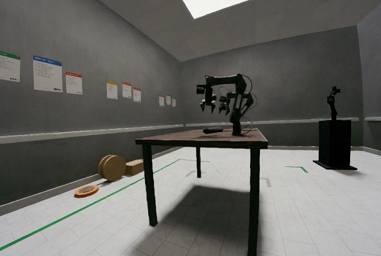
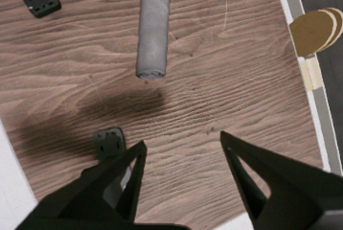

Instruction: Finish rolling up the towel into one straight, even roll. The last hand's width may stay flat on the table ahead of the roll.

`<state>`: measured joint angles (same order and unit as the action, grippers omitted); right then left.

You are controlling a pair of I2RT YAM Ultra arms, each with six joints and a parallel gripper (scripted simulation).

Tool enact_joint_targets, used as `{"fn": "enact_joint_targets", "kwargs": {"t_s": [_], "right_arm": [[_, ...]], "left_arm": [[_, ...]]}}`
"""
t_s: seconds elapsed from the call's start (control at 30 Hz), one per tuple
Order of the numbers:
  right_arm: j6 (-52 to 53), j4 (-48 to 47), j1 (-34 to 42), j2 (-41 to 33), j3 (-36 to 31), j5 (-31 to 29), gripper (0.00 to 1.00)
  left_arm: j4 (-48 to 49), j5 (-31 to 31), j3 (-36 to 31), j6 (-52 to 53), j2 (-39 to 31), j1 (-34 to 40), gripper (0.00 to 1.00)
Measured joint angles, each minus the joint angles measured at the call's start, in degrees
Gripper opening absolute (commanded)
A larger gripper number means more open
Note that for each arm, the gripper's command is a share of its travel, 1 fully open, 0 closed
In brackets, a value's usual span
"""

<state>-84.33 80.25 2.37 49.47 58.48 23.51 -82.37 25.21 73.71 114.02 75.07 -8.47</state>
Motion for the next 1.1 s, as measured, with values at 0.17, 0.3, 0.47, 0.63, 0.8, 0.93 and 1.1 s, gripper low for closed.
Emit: {"fn": "enact_joint_targets", "kwargs": {"t_s": [0.17, 0.3, 0.47, 0.63, 0.8, 0.93, 1.1], "right_arm": [[-6.69, 1.46, -5.9, -3.65, 0.0, -0.55, 0.85], [-12.7, 2.95, -11.37, -6.47, 0.02, -0.15, 0.85], [-19.56, 4.7, -17.2, -7.26, 0.0, 1.51, 0.85], [-23.65, 5.81, -19.54, -7.26, 0.02, 3.08, 0.85], [-25.9, 6.54, -20.57, -7.26, 0.02, 4.11, 0.85], [-26.71, 6.8, -20.74, -7.26, 0.02, 4.5, 0.85], [-27.12, 6.93, -20.81, -7.26, 0.02, 4.7, 0.85]], "left_arm": [[1.55, 1.62, -2.25, 3.67, -3.74, -4.72, 0.85], [2.4, 2.36, -3.26, 4.9, -7.56, -7.28, 0.85], [3.15, 2.99, -3.67, 5.49, -9.84, -8.79, 0.85], [3.61, 3.26, -3.98, 5.68, -9.84, -8.9, 0.85], [3.78, 3.37, -4.02, 5.75, -9.86, -8.92, 0.85], [3.85, 3.41, -4.02, 5.77, -9.86, -8.92, 0.85], [3.87, 3.43, -4.02, 5.77, -9.86, -8.92, 0.85]]}}
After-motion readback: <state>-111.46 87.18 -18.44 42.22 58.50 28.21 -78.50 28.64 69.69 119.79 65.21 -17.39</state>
